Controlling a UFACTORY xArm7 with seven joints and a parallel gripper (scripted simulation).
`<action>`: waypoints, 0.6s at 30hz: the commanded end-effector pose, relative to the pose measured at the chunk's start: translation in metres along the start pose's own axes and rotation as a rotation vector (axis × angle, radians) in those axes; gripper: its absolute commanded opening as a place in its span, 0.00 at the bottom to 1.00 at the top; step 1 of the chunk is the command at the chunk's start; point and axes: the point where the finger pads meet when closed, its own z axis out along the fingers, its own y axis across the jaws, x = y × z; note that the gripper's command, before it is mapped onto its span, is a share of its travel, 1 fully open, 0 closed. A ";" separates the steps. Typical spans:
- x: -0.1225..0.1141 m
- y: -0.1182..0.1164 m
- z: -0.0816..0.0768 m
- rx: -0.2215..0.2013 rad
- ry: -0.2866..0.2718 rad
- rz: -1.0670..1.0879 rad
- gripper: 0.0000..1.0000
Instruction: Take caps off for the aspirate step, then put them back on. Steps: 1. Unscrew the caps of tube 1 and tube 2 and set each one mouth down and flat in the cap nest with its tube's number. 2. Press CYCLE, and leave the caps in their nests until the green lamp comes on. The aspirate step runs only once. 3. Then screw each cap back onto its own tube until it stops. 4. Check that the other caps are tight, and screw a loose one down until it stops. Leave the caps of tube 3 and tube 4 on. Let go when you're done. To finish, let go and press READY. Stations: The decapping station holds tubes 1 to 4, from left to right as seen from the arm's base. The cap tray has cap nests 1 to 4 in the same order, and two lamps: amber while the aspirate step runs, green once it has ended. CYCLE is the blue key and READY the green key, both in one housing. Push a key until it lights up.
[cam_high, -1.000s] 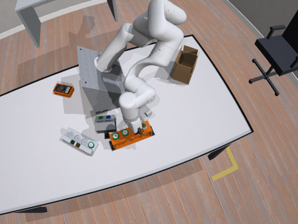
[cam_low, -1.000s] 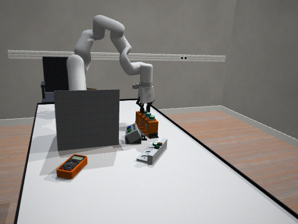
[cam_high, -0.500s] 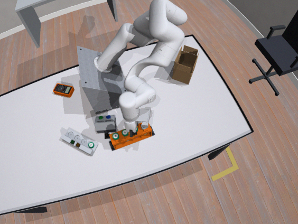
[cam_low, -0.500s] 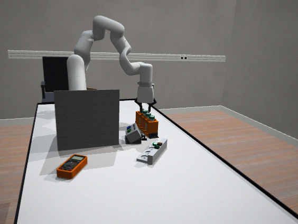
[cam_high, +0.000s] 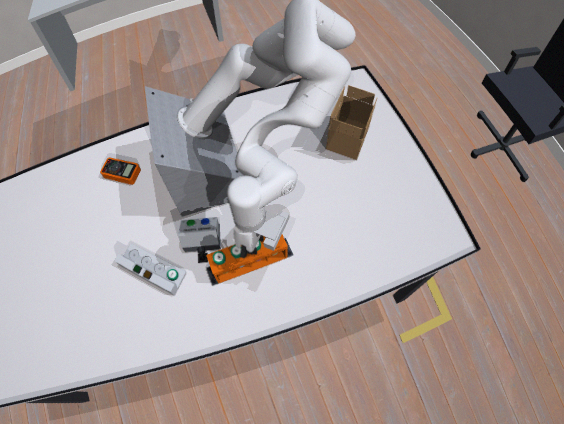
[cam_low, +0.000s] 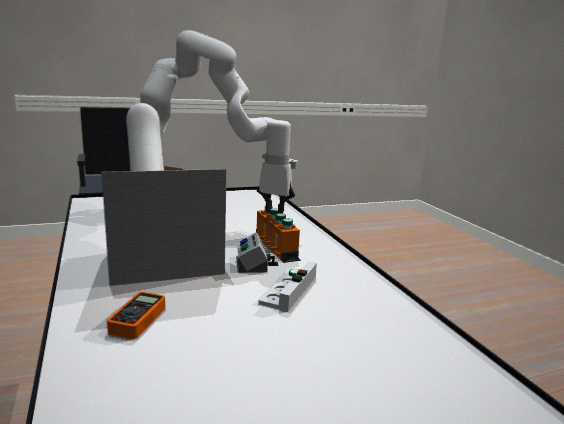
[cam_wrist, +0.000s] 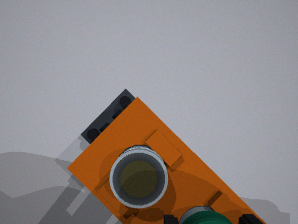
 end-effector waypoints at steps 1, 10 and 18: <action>0.000 0.002 -0.002 -0.004 0.001 0.001 0.00; 0.000 0.002 -0.002 -0.004 0.001 -0.149 0.00; 0.000 0.002 -0.002 -0.004 0.000 -0.449 0.00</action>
